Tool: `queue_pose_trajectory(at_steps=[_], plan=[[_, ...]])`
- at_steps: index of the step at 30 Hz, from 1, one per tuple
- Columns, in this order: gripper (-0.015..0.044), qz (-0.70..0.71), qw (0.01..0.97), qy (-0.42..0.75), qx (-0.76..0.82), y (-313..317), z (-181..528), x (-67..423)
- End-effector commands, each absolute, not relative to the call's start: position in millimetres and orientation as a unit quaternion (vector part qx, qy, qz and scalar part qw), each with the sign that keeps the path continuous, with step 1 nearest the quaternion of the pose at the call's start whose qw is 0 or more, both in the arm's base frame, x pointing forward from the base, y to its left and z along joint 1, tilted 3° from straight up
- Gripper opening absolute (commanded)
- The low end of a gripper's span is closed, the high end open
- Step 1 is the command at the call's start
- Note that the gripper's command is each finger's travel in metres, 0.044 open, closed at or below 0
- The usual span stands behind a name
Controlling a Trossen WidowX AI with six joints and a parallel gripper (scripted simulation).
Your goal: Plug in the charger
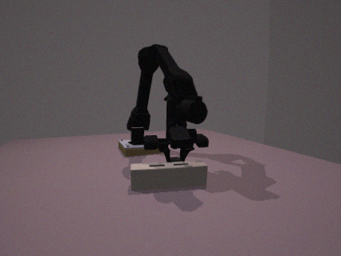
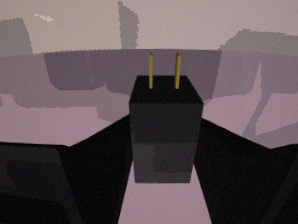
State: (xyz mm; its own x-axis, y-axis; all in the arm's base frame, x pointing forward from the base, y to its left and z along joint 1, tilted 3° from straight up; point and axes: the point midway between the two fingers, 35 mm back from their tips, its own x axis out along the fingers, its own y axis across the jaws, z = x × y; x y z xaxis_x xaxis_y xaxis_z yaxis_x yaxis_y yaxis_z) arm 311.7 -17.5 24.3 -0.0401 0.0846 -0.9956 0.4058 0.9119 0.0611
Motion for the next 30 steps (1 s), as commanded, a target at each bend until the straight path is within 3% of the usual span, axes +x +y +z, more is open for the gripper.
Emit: queue_pose_trajectory(at_steps=[1,30], plan=[[0.0000,-0.120,0.672,0.711,0.170,-18.4,24.5,313.3],[0.0000,-0.120,0.672,0.711,0.170,-20.1,24.5,316.9]])
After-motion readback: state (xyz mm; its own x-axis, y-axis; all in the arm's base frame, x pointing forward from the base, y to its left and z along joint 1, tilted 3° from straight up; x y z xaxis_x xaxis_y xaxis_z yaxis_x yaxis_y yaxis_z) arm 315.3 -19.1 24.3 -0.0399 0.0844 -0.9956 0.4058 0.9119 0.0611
